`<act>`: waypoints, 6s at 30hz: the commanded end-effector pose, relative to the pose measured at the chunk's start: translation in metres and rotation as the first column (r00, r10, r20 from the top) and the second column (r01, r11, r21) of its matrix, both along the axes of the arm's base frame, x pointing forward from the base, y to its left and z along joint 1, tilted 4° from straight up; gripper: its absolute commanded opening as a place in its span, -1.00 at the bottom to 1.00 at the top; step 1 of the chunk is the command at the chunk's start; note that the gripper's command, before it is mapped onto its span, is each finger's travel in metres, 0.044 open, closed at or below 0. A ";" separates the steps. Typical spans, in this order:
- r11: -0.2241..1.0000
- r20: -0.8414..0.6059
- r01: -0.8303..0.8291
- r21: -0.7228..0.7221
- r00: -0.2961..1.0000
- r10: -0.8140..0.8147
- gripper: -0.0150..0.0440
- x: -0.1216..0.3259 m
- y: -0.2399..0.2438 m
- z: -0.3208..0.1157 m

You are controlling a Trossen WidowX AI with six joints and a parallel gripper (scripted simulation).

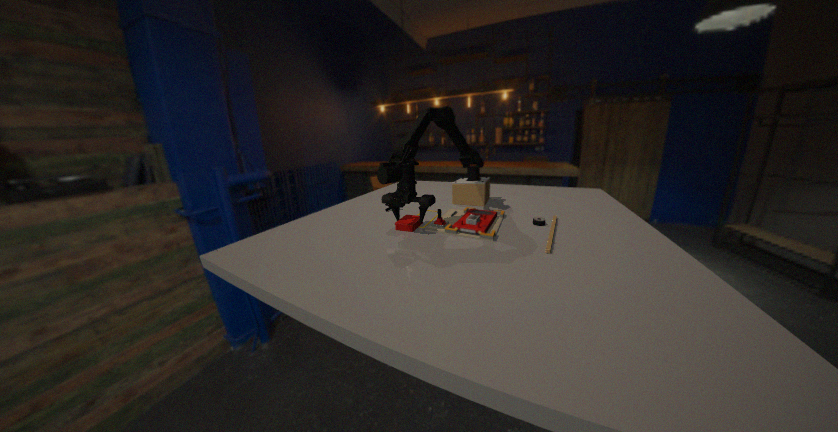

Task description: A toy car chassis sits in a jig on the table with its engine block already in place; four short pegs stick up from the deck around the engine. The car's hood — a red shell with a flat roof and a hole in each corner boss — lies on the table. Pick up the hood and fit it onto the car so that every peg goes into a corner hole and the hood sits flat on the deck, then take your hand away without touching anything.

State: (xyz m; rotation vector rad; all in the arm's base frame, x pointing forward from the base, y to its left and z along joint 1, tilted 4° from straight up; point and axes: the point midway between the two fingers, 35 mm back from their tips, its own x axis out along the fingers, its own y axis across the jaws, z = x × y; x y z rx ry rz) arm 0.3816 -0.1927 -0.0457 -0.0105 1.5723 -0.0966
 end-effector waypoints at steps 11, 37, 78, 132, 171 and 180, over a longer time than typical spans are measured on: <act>1.000 -0.002 -0.006 -0.002 1.000 0.006 1.00 0.000 -0.001 -0.007; 1.000 0.000 0.000 -0.001 1.000 0.000 -0.49 0.000 0.000 0.006; 1.000 -0.004 0.009 0.004 1.000 -0.009 -0.49 0.004 0.034 0.085; 0.992 0.007 0.126 0.010 0.992 -0.127 -0.49 -0.026 0.233 0.060; 0.992 0.006 0.126 0.010 0.992 -0.127 -0.49 -0.027 0.229 0.017; 0.992 0.006 0.126 0.010 0.992 -0.127 -0.49 -0.027 0.229 0.013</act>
